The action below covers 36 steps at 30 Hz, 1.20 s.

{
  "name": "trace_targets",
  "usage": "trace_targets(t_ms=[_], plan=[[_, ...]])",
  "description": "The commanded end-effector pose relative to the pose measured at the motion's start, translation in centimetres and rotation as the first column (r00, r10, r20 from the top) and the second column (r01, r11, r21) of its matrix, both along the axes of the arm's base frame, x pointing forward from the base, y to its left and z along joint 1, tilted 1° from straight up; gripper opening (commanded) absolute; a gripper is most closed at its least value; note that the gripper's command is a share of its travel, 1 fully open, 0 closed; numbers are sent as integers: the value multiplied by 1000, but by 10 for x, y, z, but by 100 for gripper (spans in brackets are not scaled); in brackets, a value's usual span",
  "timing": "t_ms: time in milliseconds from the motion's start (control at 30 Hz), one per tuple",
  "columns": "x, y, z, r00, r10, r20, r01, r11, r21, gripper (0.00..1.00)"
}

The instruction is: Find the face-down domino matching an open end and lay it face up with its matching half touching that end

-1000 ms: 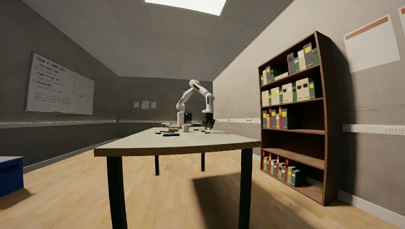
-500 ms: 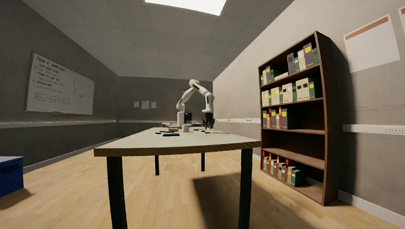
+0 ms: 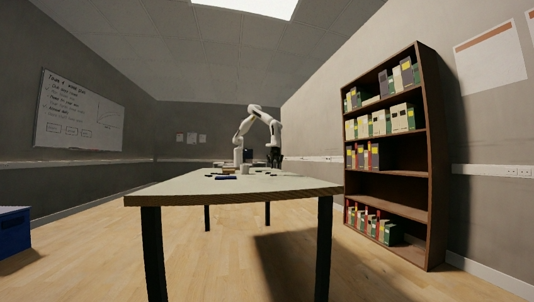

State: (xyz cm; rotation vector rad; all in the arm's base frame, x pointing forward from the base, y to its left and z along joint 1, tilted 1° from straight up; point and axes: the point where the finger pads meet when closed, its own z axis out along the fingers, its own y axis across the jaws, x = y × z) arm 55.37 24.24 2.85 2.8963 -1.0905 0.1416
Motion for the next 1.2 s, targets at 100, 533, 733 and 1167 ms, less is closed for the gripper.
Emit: trace_targets(t_ms=[100,533,733,1167], plan=[[1,1,9,1000,0,-22,0,1000,22,49],[1,1,21,998,2,-61,2,998,57,49],[1,1,24,997,2,-74,3,998,67,49],[1,1,26,997,3,-79,3,997,72,49]])
